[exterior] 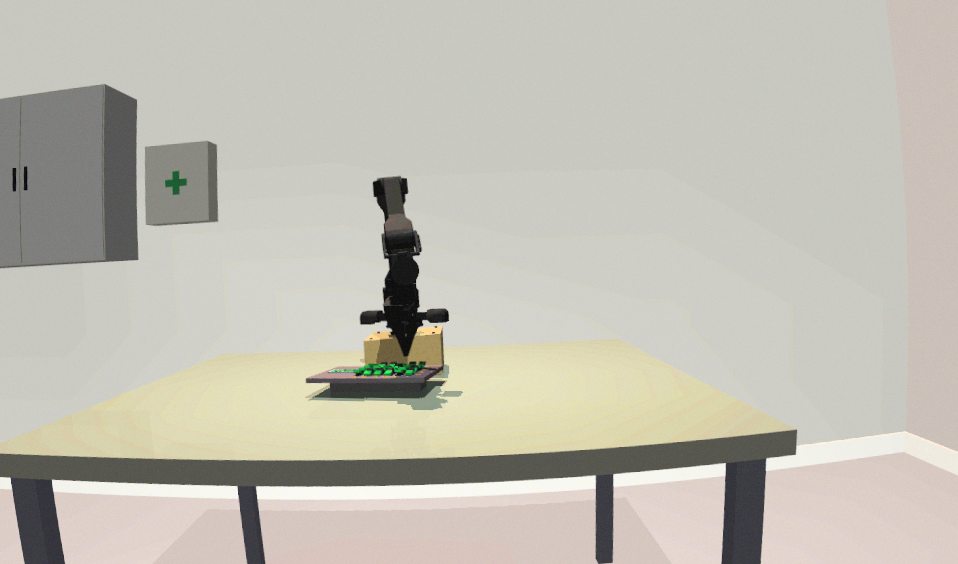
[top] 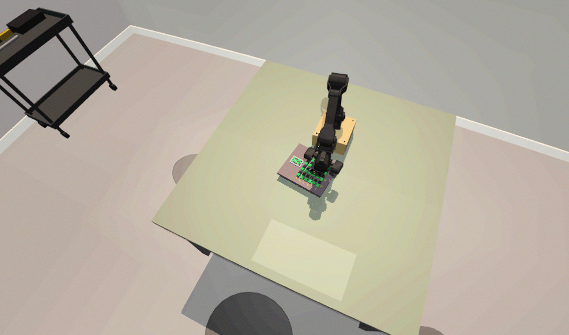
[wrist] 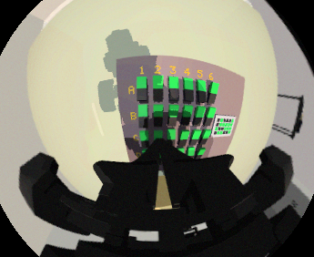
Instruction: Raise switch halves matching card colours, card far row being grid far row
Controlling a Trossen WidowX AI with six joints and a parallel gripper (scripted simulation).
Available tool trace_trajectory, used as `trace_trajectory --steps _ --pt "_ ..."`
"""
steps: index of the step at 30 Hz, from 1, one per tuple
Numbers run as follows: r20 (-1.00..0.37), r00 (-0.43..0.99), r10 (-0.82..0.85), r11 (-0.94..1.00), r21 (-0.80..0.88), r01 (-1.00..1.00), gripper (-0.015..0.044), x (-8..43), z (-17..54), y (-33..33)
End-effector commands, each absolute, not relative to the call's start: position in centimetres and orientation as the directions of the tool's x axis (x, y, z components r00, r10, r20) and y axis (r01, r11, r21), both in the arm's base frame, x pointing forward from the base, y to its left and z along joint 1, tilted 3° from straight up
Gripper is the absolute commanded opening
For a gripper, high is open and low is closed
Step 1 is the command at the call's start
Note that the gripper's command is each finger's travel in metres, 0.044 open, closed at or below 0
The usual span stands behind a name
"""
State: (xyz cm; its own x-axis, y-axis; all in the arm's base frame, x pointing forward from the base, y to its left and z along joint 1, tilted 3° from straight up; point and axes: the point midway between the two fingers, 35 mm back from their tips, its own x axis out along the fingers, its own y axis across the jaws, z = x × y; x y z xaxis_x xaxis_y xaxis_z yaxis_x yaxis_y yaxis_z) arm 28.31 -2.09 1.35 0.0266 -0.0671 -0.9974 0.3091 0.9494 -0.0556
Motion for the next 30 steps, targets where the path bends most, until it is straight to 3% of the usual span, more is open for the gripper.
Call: trace_trajectory --steps 1,30 --pt "-0.998 0.02 -0.063 0.949 -0.054 0.312 0.0 28.1 0.8 -2.0" --pt "-0.998 0.02 -0.063 0.949 -0.054 0.312 0.0 28.2 -0.5 -2.1"
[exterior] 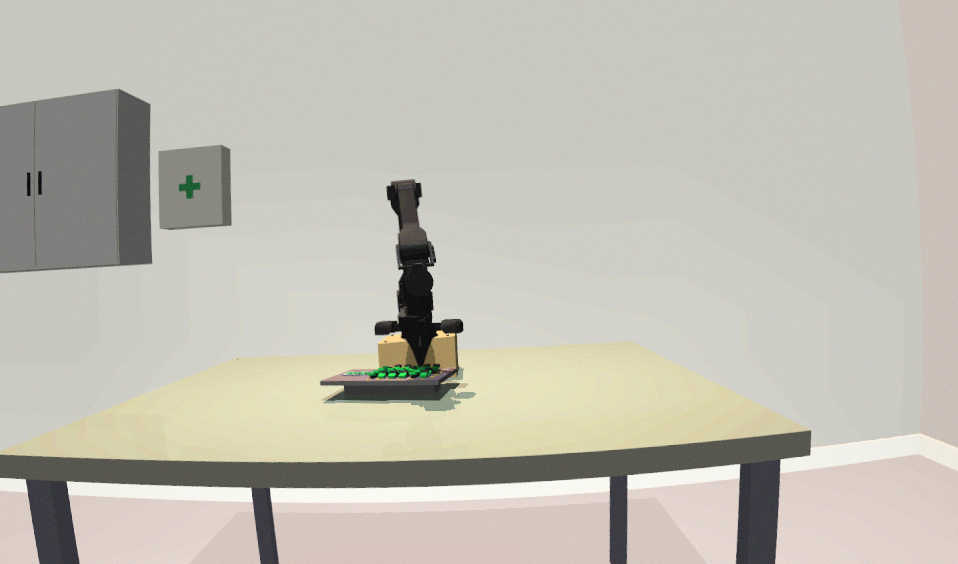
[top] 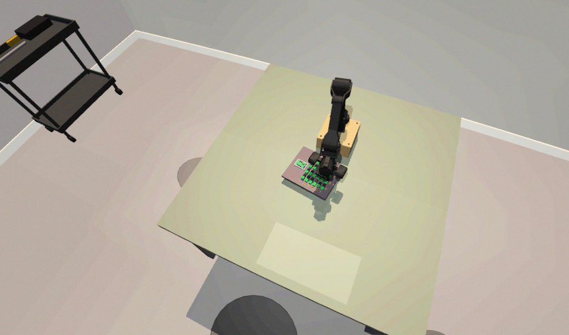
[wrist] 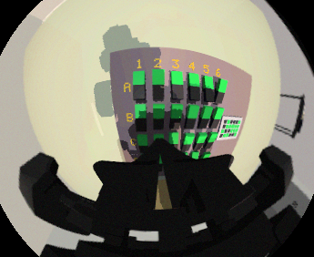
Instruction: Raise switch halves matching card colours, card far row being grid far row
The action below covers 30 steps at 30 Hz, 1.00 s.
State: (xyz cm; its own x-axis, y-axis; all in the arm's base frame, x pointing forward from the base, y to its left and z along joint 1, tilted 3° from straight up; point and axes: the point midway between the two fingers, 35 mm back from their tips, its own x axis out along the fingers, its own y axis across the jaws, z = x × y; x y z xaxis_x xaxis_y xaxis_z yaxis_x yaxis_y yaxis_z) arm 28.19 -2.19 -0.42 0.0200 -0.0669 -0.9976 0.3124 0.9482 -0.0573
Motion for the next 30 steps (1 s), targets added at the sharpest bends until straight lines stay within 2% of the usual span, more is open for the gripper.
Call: trace_trajectory --steps 1,30 --pt "-0.998 0.02 -0.063 0.949 -0.054 0.312 0.0 28.18 -0.47 -2.14" --pt "-0.998 0.02 -0.063 0.949 -0.054 0.312 0.0 28.19 -0.83 -2.17"
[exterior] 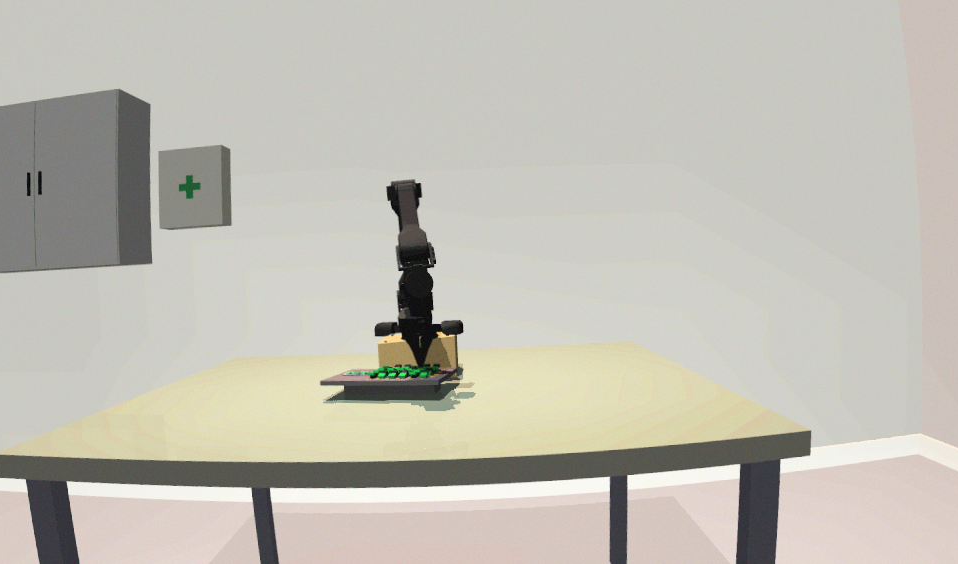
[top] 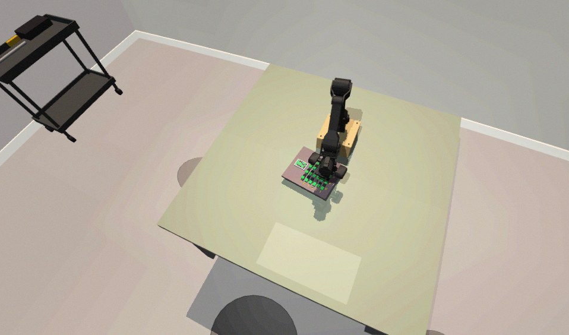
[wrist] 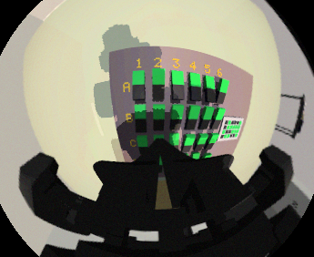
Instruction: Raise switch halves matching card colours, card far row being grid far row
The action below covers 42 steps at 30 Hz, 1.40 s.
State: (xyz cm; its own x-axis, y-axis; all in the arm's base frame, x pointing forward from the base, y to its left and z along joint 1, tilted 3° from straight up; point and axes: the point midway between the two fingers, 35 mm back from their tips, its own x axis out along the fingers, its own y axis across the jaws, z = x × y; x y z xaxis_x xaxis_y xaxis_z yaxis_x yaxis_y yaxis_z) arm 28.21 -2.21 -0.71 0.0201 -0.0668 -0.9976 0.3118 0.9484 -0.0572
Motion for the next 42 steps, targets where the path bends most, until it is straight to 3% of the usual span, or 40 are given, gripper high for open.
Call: trace_trajectory --steps 1,20,26,31,38,42 --pt "-0.998 0.02 -0.063 0.949 -0.054 0.312 0.0 28.2 -0.8 -2.2" --pt "-0.998 0.02 -0.063 0.949 -0.054 0.312 0.0 28.2 -1.1 -2.2" --pt "-0.997 0.044 -0.071 0.949 -0.054 0.312 0.0 27.9 5.2 -1.7" --pt "-0.996 0.045 -0.071 0.949 -0.053 0.312 0.0 27.9 5.4 -1.7" --pt "-0.997 0.041 -0.069 0.949 -0.053 0.312 0.0 22.5 5.0 0.1" --pt "-0.997 0.041 -0.069 0.949 -0.053 0.312 0.0 22.3 5.0 0.1"
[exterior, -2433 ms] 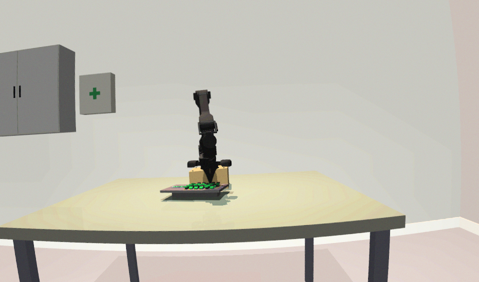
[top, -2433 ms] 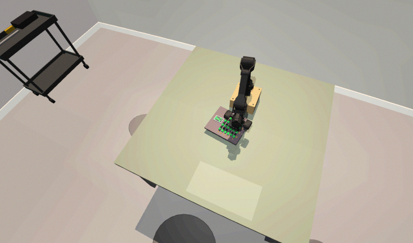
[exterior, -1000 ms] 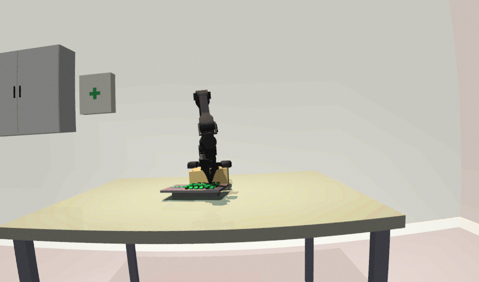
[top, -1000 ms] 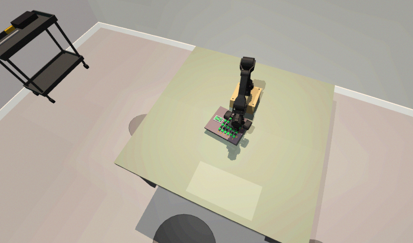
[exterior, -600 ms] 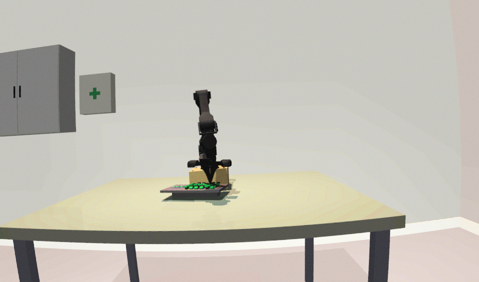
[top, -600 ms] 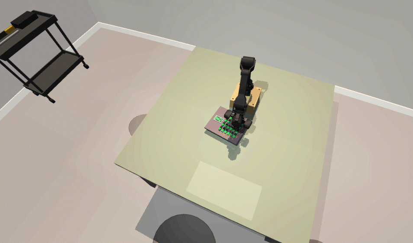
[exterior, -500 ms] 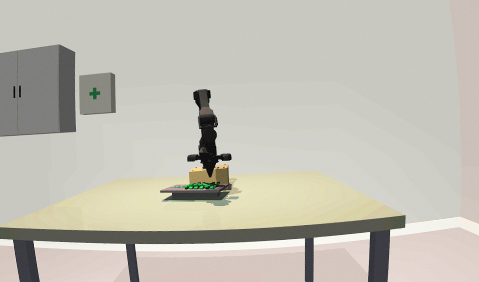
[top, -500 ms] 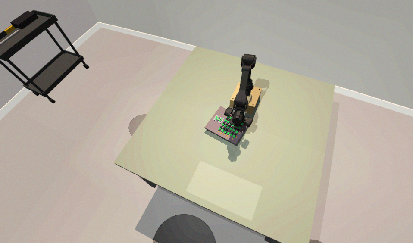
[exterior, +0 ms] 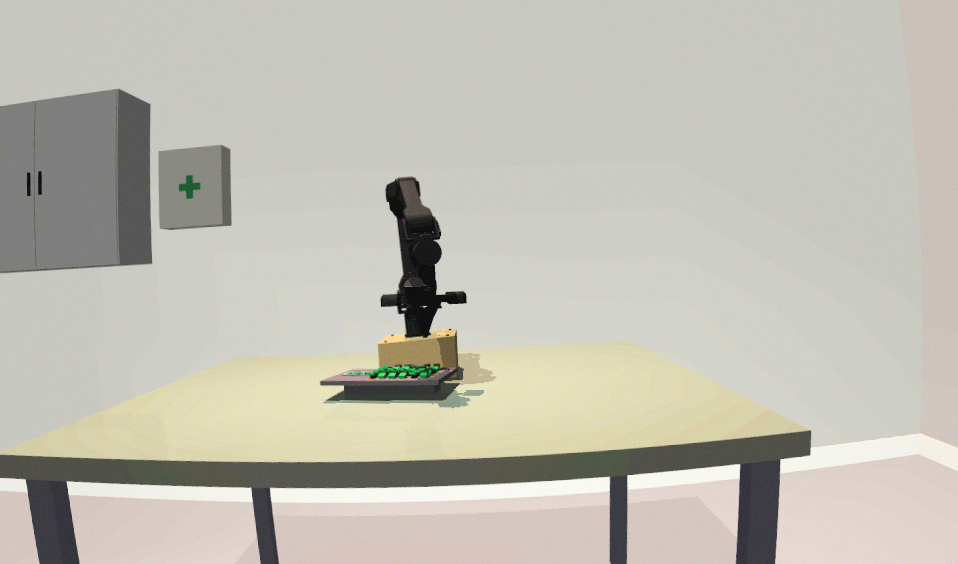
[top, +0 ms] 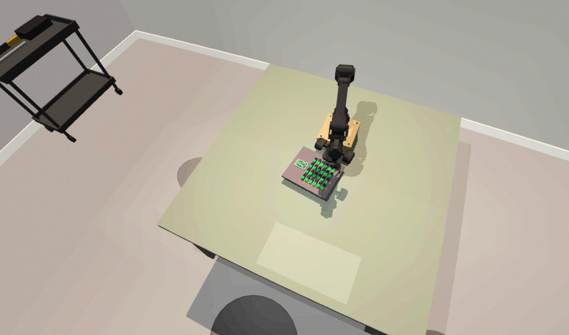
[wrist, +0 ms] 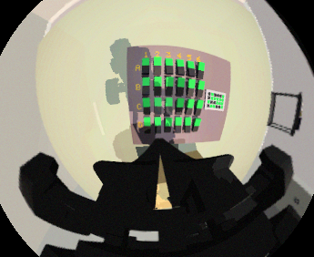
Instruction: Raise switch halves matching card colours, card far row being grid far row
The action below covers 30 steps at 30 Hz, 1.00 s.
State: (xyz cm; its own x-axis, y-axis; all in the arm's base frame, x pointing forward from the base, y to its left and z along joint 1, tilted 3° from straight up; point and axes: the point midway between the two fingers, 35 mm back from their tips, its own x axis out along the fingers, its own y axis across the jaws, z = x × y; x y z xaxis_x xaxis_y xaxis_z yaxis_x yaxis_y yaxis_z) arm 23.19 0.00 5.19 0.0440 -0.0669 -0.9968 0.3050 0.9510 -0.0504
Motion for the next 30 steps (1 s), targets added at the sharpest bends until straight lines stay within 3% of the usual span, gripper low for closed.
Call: trace_trajectory --steps 1,6,30 --pt "-0.997 0.041 -0.069 0.949 -0.053 0.312 0.0 22.3 5.0 0.1" --pt "-0.995 0.064 -0.077 0.949 -0.053 0.312 0.0 22.3 1.7 -0.1" --pt "-0.995 0.065 -0.078 0.949 -0.054 0.312 0.0 22.4 -0.9 -0.2"
